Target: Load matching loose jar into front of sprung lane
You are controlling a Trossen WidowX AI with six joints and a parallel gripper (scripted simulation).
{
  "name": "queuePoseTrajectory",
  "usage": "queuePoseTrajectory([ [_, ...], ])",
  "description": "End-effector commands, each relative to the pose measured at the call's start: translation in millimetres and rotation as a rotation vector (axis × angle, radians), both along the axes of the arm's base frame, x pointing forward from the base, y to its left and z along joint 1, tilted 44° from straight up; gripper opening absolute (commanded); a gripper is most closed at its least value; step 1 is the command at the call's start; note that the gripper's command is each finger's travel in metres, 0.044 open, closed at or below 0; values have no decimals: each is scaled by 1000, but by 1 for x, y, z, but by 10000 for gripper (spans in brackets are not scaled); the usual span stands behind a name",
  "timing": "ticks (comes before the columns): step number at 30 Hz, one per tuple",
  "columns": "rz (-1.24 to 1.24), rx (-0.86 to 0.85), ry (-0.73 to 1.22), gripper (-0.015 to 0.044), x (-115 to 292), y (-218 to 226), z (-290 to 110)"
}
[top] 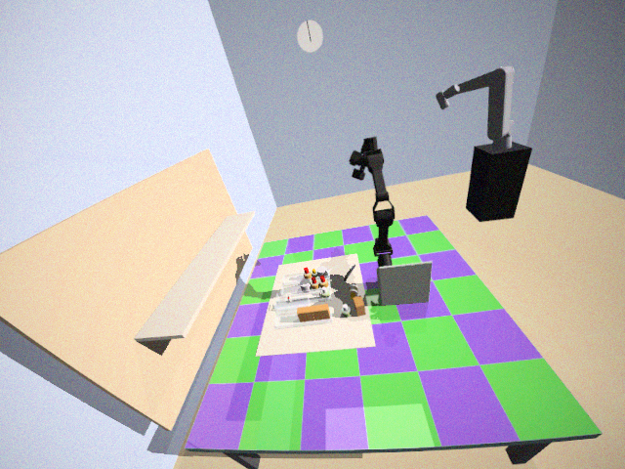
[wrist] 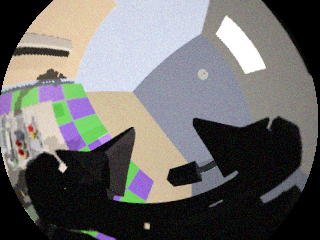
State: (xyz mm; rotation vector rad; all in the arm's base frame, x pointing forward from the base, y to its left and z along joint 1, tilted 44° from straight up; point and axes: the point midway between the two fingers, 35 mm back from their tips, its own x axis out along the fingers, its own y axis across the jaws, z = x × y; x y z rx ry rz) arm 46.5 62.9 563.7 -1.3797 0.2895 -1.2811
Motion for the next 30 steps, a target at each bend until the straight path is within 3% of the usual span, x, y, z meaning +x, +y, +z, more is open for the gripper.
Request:
queuePoseTrajectory([
  [1,7,8,-5,426,0,-3,0],
  [9,267,388,-159,440,8,-110,-12],
  [17,477,818,-219,440,78,-198,-60],
  [23,546,1108,-199,440,147,-226,-110],
  [30,547,1386,-115,440,227,-219,-177],
])
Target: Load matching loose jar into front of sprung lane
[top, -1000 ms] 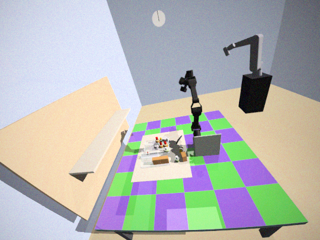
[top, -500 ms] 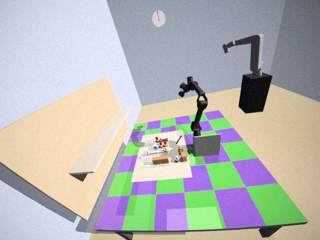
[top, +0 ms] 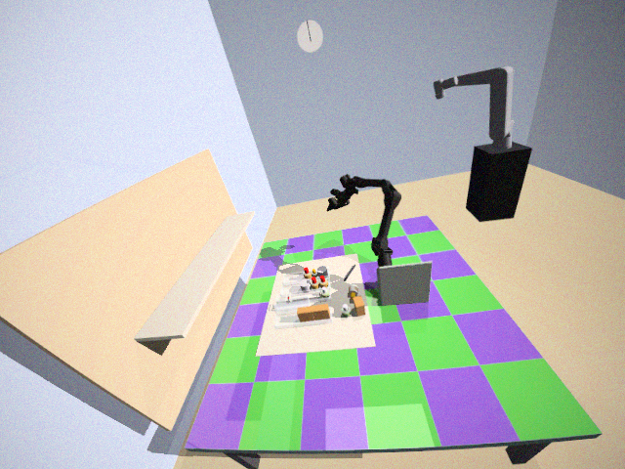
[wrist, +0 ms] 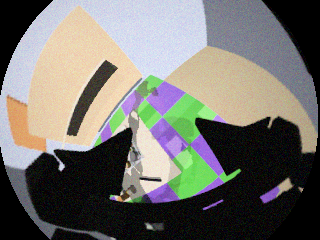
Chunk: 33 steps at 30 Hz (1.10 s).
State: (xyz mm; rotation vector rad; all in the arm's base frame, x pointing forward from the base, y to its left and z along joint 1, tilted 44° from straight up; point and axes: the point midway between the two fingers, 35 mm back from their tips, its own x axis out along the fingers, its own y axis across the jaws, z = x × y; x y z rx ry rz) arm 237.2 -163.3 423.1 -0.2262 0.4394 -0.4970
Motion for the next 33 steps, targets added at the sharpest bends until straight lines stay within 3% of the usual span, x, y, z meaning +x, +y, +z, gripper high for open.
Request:
queuePoseTrajectory([
  [1,46,145,94,440,47,11,-48],
  [9,104,341,330,440,114,70,-149],
  [18,72,424,633,440,144,155,-270],
  [25,11,364,852,440,126,223,-362],
  [33,-85,142,1023,440,61,279,-458],
])
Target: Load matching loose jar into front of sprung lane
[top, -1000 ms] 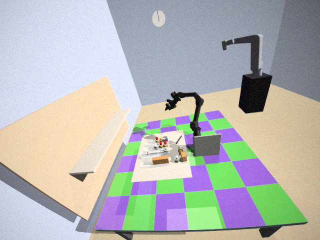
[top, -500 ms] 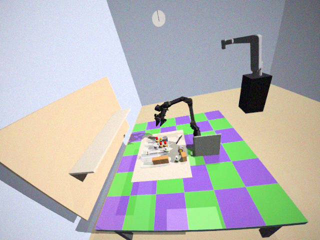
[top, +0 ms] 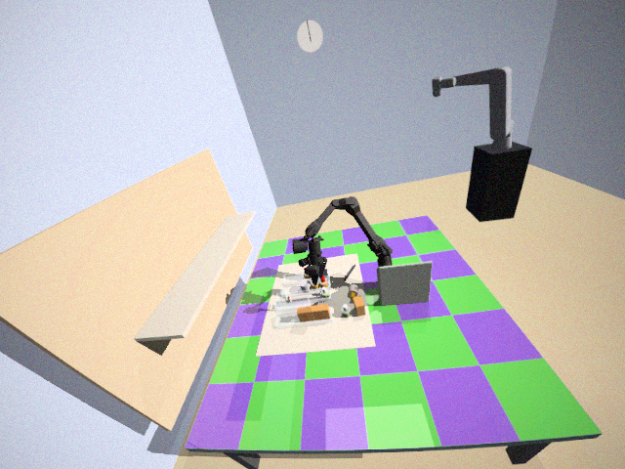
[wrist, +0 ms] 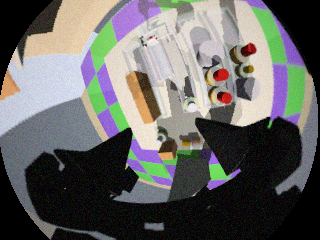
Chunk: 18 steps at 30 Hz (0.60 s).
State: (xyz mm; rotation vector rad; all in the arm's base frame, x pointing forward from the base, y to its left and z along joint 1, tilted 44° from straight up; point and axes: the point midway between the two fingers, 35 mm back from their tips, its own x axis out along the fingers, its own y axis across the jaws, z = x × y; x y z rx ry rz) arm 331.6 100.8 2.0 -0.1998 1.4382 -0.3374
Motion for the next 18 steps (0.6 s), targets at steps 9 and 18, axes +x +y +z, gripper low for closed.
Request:
queuePoseTrajectory([
  [9,122,-407,140,440,-113,28,-103],
  [18,123,-412,140,440,-113,13,-120],
])
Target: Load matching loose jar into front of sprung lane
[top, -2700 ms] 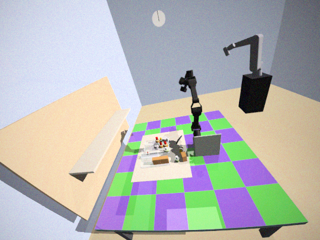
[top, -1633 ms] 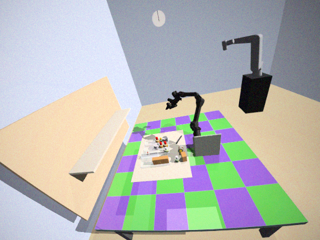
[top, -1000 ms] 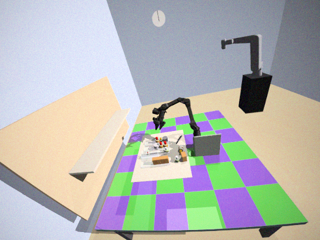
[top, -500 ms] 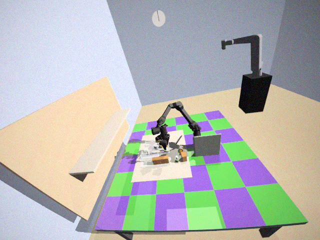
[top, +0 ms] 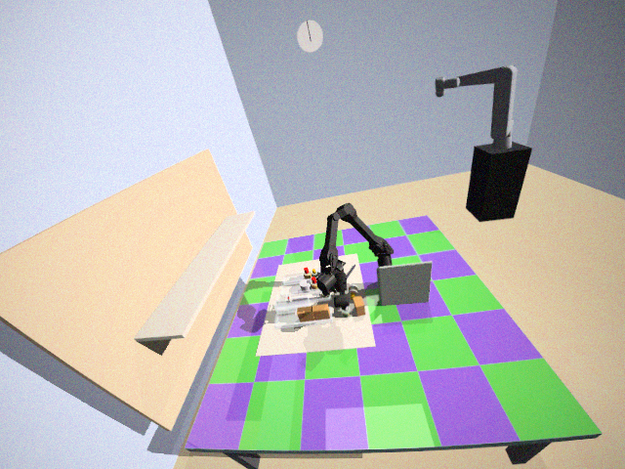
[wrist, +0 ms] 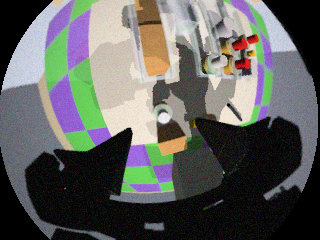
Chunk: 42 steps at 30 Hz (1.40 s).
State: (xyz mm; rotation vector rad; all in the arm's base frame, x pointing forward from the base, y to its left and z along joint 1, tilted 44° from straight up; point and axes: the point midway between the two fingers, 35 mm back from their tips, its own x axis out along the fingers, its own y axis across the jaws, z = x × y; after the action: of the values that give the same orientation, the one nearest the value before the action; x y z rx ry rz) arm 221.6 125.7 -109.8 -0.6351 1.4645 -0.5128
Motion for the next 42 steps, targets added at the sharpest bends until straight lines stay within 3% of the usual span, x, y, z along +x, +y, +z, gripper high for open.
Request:
queuePoseTrajectory([
  [1,-1,-19,13,440,-3,-12,-9],
  [37,-1,-22,12,440,1,-56,-54],
  [42,-1,-22,12,309,1,-56,-54],
])
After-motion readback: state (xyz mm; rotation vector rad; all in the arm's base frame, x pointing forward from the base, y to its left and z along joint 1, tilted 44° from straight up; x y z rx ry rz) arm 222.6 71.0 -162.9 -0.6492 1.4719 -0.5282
